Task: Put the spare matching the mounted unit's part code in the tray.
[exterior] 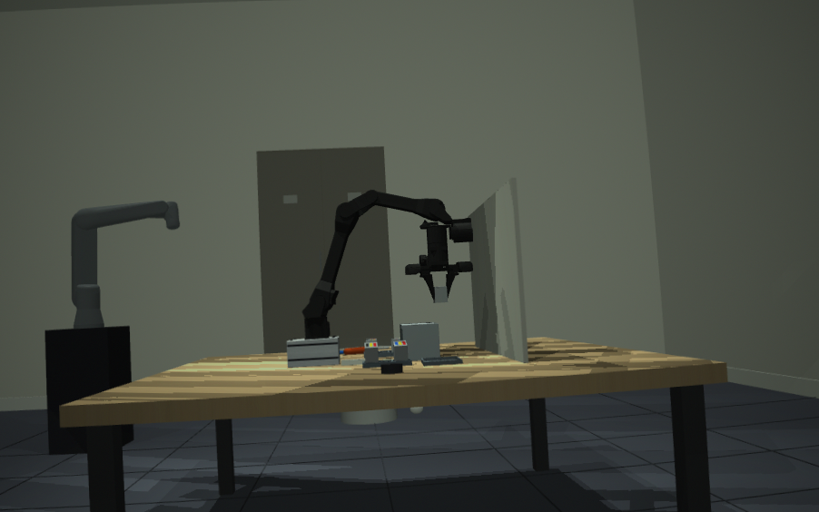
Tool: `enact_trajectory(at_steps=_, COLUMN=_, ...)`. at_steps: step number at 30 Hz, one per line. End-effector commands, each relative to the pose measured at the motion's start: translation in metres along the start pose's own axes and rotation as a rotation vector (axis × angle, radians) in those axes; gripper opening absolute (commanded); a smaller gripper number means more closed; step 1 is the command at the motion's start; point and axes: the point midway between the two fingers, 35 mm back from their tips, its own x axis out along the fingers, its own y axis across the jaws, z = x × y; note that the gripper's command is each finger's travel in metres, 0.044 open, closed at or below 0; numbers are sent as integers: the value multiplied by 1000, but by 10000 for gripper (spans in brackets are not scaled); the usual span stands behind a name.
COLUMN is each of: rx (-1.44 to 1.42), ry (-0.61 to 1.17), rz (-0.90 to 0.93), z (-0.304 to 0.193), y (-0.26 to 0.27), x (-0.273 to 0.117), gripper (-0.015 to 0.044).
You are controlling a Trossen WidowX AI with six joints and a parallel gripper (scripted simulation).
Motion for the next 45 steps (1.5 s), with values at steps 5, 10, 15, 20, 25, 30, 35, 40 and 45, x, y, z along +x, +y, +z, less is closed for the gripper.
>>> enact_trajectory(at_steps=5, rx=-17, ry=10, rz=-3, z=-56, y=4, x=-3, gripper=0)
enact_trajectory(at_steps=10, rx=-26, ry=13, rz=-1, z=-88, y=11, x=-3, gripper=0)
enact_trajectory(at_steps=15, rx=-35, ry=16, rz=2, z=-120, y=21, x=-4, gripper=0)
enact_trajectory(at_steps=20, rx=-39, ry=17, rz=3, z=-135, y=27, x=-4, gripper=0)
enact_trajectory(at_steps=25, rx=-39, ry=17, rz=3, z=-135, y=27, x=-3, gripper=0)
enact_trajectory(at_steps=30, rx=-39, ry=17, rz=3, z=-136, y=26, x=2, gripper=0)
enact_trajectory(at_steps=35, rx=-39, ry=17, rz=3, z=-137, y=25, x=7, gripper=0)
enact_trajectory(at_steps=40, rx=-39, ry=17, rz=3, z=-137, y=24, x=12, gripper=0)
enact_trajectory(at_steps=45, rx=-39, ry=17, rz=3, z=-138, y=24, x=17, gripper=0)
